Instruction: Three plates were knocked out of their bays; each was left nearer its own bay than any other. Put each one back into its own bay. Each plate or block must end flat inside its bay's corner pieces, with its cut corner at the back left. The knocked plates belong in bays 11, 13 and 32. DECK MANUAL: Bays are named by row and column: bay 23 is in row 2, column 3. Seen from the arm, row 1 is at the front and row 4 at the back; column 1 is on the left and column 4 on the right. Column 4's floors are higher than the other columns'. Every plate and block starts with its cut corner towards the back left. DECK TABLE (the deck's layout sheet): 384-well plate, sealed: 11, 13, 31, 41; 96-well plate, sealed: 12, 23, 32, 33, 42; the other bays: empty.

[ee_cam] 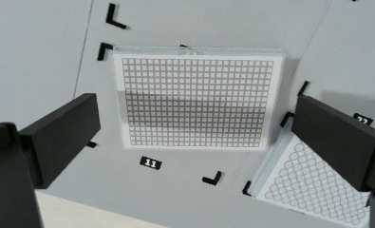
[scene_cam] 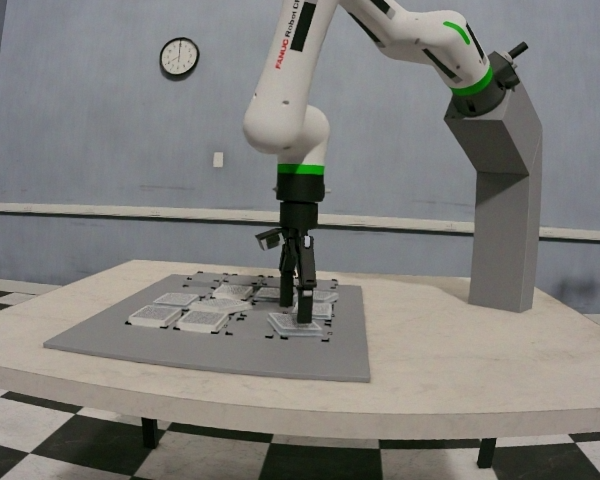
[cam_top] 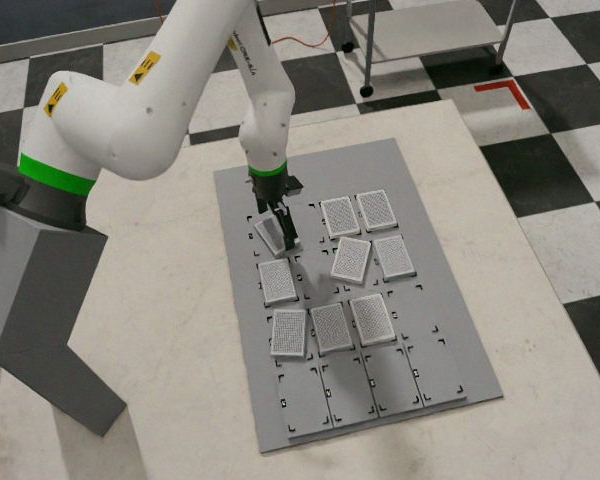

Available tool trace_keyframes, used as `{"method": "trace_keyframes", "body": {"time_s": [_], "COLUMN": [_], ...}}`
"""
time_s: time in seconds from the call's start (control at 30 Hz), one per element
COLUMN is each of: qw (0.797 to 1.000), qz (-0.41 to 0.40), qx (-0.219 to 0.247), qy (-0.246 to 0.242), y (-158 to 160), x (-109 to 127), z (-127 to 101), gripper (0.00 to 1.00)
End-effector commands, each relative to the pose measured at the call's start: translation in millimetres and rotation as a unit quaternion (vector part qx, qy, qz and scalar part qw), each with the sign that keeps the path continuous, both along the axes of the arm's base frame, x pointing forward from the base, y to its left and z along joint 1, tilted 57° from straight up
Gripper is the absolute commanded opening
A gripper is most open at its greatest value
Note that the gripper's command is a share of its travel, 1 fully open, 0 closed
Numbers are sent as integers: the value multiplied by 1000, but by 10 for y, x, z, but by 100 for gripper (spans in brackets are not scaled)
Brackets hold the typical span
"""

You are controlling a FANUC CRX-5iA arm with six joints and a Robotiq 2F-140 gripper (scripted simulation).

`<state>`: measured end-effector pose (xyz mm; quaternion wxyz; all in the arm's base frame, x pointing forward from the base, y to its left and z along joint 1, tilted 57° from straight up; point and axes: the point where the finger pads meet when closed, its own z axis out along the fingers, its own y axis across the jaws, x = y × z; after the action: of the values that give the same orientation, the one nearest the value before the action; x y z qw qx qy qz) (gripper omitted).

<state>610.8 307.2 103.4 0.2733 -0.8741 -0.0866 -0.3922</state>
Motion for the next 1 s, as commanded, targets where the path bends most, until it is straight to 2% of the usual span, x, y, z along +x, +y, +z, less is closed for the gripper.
{"method": "trace_keyframes", "body": {"time_s": [0.0, 0.53, 0.97], "qw": [1000, 1000, 1000], "qz": [0, 0, 0], "qx": [0, 0, 0], "qy": [-1, -1, -1], "y": [1, 1, 81], "x": [9, 9, 102], "z": [3, 3, -77], "gripper": [100, 100, 100]}}
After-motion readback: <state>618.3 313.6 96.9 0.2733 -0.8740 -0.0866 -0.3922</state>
